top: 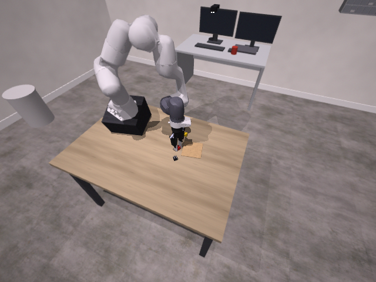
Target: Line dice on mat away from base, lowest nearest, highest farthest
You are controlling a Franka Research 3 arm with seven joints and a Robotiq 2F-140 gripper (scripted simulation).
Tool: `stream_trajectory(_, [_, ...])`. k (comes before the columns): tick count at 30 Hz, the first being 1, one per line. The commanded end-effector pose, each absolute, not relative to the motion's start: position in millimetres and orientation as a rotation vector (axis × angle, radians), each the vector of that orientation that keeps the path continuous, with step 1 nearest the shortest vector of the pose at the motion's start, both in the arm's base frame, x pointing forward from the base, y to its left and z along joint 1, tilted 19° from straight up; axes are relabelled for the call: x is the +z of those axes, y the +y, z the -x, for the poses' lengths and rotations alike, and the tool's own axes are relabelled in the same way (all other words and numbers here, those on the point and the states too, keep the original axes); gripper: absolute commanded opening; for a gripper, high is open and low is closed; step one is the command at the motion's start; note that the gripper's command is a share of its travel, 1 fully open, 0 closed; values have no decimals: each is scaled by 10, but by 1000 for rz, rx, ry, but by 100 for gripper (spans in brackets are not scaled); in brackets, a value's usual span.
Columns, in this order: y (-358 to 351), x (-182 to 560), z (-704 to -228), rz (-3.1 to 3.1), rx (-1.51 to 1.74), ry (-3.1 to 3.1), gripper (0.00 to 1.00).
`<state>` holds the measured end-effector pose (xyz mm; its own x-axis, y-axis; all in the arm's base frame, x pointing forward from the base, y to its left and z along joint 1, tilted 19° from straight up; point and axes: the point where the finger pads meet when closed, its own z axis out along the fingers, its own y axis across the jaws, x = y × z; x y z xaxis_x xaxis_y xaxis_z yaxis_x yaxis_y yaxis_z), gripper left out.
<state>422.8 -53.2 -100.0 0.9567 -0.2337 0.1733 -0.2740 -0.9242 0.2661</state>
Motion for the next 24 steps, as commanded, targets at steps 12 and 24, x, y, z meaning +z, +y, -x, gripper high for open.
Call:
stream_trajectory(12, [-526, -998, -4242, -2820, 202, -358, 13])
stream_trajectory(24, [-526, -998, -4242, -2820, 202, -358, 13])
